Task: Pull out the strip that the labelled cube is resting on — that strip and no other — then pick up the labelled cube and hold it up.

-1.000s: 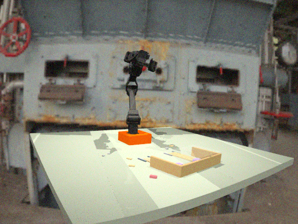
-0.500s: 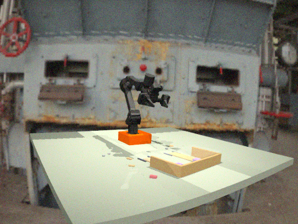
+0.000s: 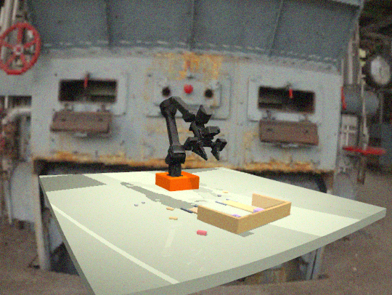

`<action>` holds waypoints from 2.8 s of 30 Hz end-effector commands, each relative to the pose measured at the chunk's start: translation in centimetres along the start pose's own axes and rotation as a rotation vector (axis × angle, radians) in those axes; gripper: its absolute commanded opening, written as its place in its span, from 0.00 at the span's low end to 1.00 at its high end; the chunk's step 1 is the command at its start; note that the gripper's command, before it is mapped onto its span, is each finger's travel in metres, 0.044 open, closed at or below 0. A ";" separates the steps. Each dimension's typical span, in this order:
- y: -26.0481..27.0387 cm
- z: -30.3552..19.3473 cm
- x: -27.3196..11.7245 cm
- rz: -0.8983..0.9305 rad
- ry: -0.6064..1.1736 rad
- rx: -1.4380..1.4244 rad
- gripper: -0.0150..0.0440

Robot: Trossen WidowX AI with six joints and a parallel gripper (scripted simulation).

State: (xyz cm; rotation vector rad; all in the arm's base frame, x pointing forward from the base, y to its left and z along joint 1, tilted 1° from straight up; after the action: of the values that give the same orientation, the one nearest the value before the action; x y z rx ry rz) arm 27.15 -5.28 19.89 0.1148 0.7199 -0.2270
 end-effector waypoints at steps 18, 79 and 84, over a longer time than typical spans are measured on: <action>-8.9 3.4 13.7 -0.020 0.763 -0.129 0.25; -9.4 -2.0 19.4 -0.004 0.812 -0.133 0.25; -9.4 -2.0 19.4 -0.004 0.812 -0.133 0.25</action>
State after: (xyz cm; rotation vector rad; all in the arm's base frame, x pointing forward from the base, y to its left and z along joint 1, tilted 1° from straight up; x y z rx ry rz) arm 37.70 -17.33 5.35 0.0712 1.5400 -0.1293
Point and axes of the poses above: the point midway between the two fingers, 35 mm back from their tips, its own x axis out along the fingers, its own y axis across the jaws, z = x × y, the point moved 6 cm from there along -x, back along the fingers, and after that the axes turned 7 degrees about x, right-handed, at the moved point
